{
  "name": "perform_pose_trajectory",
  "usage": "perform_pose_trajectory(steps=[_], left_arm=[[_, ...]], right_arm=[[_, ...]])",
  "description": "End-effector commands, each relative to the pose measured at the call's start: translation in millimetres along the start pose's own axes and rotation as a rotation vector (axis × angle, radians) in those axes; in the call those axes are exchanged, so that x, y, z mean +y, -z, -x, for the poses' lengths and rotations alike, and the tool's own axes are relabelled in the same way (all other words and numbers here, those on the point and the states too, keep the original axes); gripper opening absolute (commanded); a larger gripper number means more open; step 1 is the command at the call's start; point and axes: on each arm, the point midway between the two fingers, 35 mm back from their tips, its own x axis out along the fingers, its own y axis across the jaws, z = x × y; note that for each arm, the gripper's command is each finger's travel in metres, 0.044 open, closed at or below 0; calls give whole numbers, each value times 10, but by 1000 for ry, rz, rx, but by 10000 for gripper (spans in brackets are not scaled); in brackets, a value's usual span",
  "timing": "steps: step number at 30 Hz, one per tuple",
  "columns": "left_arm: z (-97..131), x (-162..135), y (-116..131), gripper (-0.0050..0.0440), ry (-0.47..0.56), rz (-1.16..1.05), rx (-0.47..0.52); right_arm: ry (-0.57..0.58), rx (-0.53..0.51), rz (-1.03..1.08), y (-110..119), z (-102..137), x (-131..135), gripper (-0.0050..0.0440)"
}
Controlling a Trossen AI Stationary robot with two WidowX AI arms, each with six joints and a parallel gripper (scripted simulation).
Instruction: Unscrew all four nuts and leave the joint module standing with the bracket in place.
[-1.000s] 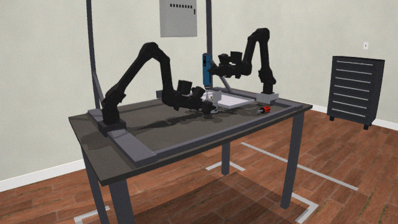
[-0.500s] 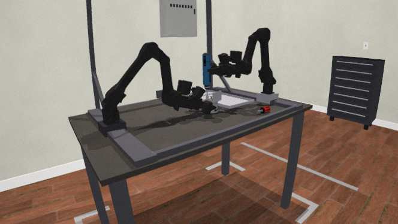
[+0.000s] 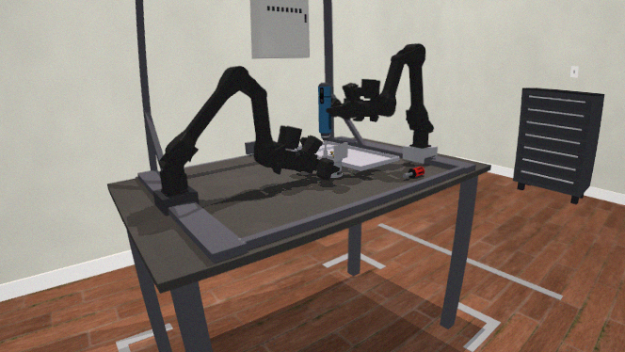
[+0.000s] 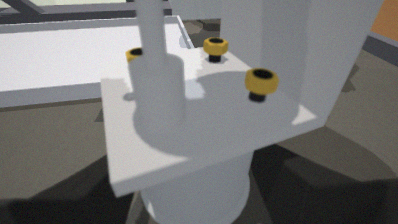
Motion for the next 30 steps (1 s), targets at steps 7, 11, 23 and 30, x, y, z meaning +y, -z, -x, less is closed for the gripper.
perform_pose_trajectory(steps=[7, 11, 23, 30], left_arm=[[-25, -23, -242, 161, 3, 1, -35], [-27, -23, -301, 161, 3, 1, -35], [-75, -24, -221, 161, 3, 1, -18], [-103, -27, -210, 161, 3, 1, -16]], right_arm=[[1, -40, -2, -172, -8, -1, 240], [1, -40, -2, -172, -8, -1, 240], [1, -40, -2, -172, -8, -1, 240], [1, -40, -2, -172, -8, -1, 240]])
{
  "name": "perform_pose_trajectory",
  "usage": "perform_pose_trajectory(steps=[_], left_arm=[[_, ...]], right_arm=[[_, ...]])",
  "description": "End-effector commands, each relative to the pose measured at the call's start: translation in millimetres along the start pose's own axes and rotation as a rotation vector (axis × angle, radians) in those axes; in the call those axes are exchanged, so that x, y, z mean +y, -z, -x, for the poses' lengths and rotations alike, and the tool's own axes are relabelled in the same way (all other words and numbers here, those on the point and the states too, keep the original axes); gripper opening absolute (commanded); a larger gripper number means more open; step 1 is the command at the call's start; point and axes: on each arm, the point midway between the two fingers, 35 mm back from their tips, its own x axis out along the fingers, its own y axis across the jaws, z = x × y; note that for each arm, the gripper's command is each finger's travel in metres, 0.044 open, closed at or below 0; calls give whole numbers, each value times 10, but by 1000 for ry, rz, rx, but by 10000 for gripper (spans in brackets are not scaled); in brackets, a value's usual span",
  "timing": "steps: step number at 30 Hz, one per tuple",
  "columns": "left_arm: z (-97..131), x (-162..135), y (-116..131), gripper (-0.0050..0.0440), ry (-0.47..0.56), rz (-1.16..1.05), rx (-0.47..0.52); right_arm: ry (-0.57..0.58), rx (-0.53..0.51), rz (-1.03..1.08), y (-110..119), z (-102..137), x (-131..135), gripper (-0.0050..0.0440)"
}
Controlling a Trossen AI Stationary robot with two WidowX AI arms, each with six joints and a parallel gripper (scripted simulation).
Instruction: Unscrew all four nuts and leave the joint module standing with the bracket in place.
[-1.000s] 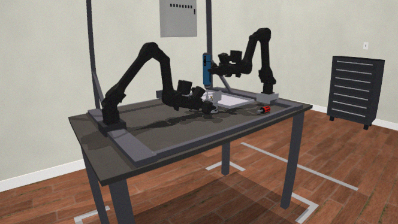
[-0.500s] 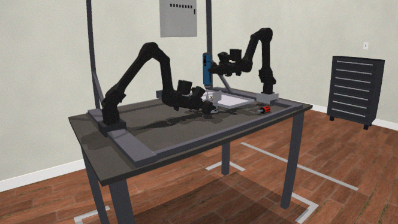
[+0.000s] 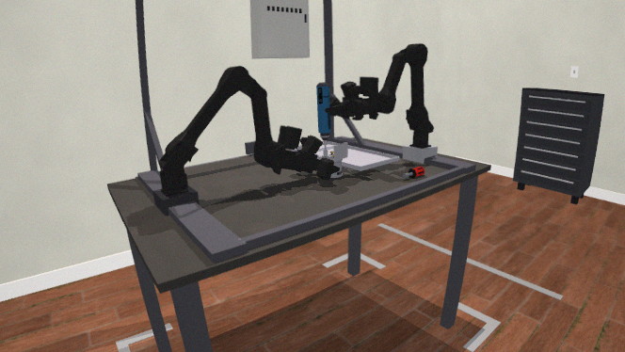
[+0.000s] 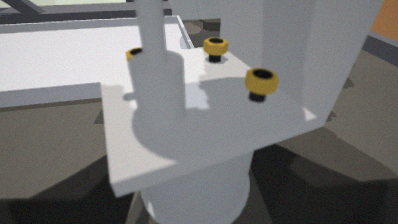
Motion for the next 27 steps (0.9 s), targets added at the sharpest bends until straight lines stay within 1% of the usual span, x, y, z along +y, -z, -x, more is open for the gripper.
perform_pose_trajectory(steps=[1, 4, 22, 23, 27], left_arm=[[-52, -23, -174, 161, 4, 2, -51], [-68, -25, -241, 161, 4, 3, -68], [-53, -20, -264, 161, 4, 3, -68], [-62, -21, -224, 161, 4, 3, -58], [-62, -21, -235, 161, 4, 3, -58]], right_arm=[[1, -40, -2, -172, -8, -1, 240], [1, -40, -2, -172, -8, -1, 240], [1, -40, -2, -172, -8, -1, 240], [1, -40, -2, -172, -8, -1, 240], [1, -40, -2, -172, -8, -1, 240]])
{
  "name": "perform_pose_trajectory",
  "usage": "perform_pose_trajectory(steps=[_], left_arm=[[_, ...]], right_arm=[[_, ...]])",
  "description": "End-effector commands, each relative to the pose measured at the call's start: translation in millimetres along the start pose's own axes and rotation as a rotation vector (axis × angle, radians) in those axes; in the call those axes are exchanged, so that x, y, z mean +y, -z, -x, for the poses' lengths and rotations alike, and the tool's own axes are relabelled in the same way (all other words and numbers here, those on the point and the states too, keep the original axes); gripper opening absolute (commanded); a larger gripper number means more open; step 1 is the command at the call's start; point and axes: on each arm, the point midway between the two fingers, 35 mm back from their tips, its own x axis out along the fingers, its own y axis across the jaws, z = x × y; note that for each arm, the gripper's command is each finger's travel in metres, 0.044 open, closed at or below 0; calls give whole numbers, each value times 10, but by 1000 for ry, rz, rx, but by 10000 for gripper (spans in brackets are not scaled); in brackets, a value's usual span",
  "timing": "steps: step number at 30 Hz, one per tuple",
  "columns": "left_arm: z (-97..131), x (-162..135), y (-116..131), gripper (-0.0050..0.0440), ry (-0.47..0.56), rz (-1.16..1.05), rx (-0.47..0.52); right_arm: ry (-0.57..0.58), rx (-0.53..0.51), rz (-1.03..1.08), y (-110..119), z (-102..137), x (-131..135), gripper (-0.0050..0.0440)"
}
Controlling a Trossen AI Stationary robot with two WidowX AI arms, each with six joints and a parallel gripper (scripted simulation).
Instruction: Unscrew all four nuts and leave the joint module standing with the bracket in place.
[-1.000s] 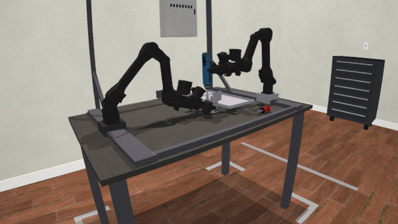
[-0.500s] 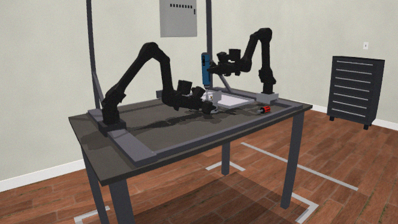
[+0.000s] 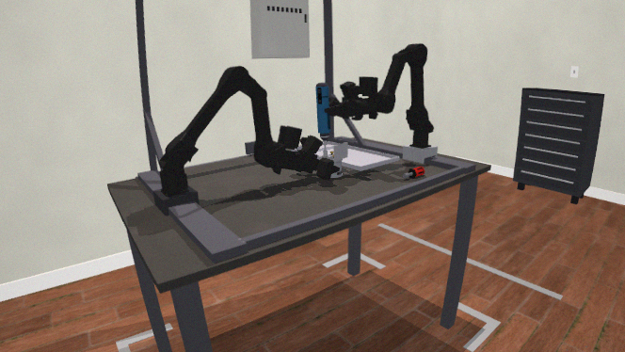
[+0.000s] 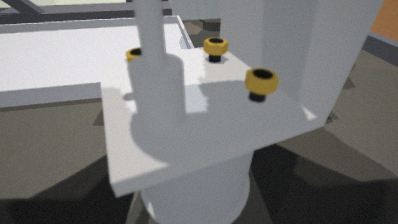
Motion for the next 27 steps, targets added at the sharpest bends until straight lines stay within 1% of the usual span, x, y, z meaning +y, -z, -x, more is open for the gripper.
perform_pose_trajectory(steps=[1, 27], left_arm=[[-39, -19, -242, 161, 4, 3, -64], [-37, -20, -334, 161, 4, 3, -65]], right_arm=[[1, -40, -2, -172, -8, -1, 240], [1, -40, -2, -172, -8, -1, 240]])
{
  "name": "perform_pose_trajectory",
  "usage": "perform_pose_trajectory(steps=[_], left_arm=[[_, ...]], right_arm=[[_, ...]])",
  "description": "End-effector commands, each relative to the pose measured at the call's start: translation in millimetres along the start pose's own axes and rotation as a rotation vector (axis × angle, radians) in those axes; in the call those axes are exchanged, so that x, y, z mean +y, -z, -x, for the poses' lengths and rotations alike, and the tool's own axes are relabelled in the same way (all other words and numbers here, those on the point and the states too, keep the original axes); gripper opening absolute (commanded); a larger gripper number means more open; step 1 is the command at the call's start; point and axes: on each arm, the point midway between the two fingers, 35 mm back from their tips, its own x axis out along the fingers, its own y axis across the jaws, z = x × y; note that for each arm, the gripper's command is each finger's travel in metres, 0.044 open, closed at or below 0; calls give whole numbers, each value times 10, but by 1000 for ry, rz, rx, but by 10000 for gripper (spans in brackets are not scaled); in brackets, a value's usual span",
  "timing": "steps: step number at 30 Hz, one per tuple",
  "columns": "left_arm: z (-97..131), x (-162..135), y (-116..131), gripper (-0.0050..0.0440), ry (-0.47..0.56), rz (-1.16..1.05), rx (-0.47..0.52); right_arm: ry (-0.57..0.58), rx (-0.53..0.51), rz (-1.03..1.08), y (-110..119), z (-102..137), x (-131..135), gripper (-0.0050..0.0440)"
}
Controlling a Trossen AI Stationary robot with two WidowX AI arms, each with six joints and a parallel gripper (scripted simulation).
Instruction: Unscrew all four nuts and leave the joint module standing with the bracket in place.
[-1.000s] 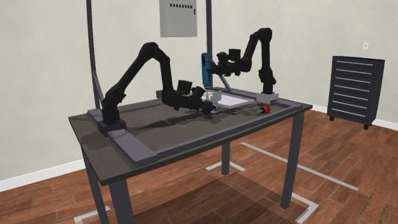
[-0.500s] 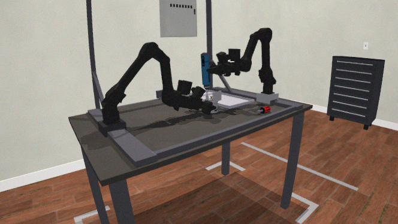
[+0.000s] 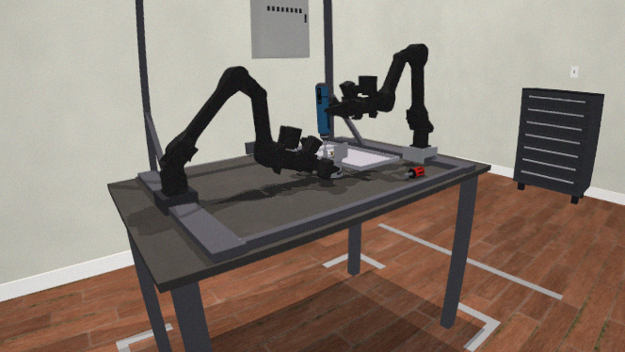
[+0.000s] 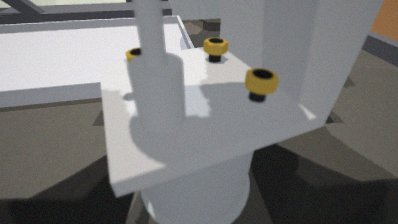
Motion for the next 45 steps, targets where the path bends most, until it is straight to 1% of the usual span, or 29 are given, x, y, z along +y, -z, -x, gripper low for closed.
perform_pose_trajectory(steps=[1, 12, 36, 38, 45], left_arm=[[-23, -19, -335, 161, 3, 4, -85], [-68, -19, -381, 161, 3, 3, -82], [-44, -6, -502, 161, 2, 4, -82], [-34, -8, -526, 161, 2, 4, -82], [11, -18, -815, 161, 2, 4, -92]], right_arm=[[1, -40, -2, -172, -8, -1, 240], [1, -40, -2, -172, -8, -1, 240], [1, -40, -2, -172, -8, -1, 240], [1, -40, -2, -172, -8, -1, 240], [1, -40, -2, -172, -8, -1, 240]])
